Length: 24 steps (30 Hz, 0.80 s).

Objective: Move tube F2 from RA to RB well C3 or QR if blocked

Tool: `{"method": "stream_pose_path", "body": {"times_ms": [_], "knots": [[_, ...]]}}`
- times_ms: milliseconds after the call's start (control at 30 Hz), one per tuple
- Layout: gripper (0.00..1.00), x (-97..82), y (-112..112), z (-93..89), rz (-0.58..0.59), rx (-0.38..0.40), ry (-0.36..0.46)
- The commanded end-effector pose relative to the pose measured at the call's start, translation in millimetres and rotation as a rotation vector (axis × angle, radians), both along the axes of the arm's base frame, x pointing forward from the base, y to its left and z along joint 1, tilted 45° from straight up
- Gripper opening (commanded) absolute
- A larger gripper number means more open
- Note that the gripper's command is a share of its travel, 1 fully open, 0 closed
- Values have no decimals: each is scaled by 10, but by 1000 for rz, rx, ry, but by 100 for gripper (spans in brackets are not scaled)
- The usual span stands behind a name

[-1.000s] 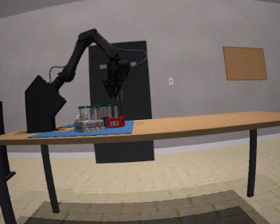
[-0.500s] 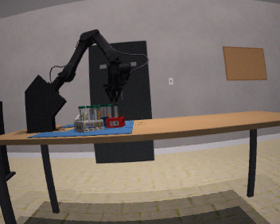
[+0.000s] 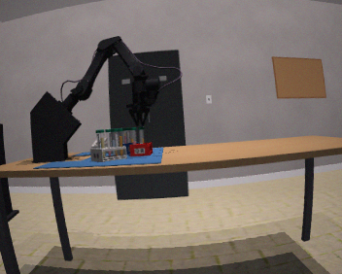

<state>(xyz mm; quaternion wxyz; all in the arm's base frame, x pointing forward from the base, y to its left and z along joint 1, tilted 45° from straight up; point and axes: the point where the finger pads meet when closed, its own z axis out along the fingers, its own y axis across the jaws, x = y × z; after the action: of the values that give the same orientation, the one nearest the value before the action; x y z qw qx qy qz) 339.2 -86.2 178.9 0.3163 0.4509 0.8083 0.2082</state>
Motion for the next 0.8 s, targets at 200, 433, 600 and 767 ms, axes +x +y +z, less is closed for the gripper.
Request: {"method": "stream_pose_path", "body": {"times_ms": [200,433,600,767], "knots": [[30,20,-16,-93,-14,-5,6],[30,29,1,-57,-11,-11,-8],[30,74,-10,-47,-10,-13,-12],[30,51,-11,-153,-15,-4,9]]}}
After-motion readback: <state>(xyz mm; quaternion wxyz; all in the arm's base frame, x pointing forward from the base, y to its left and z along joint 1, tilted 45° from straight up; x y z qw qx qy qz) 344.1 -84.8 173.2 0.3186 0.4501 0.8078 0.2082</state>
